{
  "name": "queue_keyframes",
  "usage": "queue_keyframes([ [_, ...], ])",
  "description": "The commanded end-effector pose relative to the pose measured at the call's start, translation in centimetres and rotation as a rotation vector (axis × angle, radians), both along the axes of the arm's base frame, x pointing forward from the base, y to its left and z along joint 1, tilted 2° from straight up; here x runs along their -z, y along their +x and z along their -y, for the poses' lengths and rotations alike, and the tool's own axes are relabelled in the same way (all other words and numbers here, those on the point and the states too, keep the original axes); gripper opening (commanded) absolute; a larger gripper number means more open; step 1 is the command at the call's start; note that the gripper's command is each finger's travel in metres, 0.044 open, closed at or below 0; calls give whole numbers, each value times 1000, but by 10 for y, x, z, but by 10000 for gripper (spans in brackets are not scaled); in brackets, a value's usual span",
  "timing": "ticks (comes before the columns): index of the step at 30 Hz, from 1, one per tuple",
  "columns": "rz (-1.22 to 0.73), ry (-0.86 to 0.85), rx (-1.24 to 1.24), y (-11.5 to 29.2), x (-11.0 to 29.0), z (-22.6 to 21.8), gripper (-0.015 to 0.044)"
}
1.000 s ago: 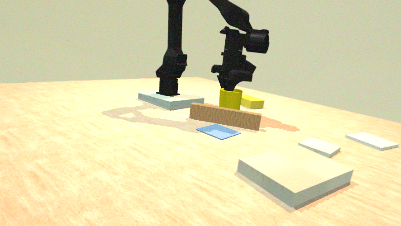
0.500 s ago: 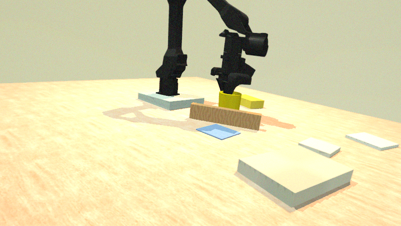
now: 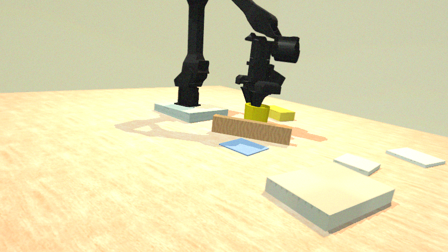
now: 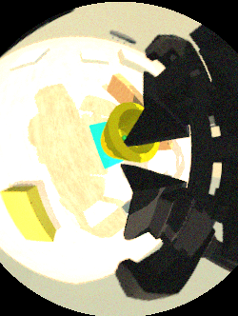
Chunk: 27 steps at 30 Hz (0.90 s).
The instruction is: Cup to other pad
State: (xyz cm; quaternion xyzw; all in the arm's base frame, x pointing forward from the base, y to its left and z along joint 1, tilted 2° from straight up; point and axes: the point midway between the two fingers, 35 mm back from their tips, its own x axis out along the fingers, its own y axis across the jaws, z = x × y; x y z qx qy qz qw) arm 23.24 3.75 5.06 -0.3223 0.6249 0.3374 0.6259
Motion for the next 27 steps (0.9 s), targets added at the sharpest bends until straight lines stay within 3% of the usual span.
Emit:
queue_keyframes([
  [1,0,0,0,0,0,0,146],
  [27,-1,2,3,2,-29,1,146],
])
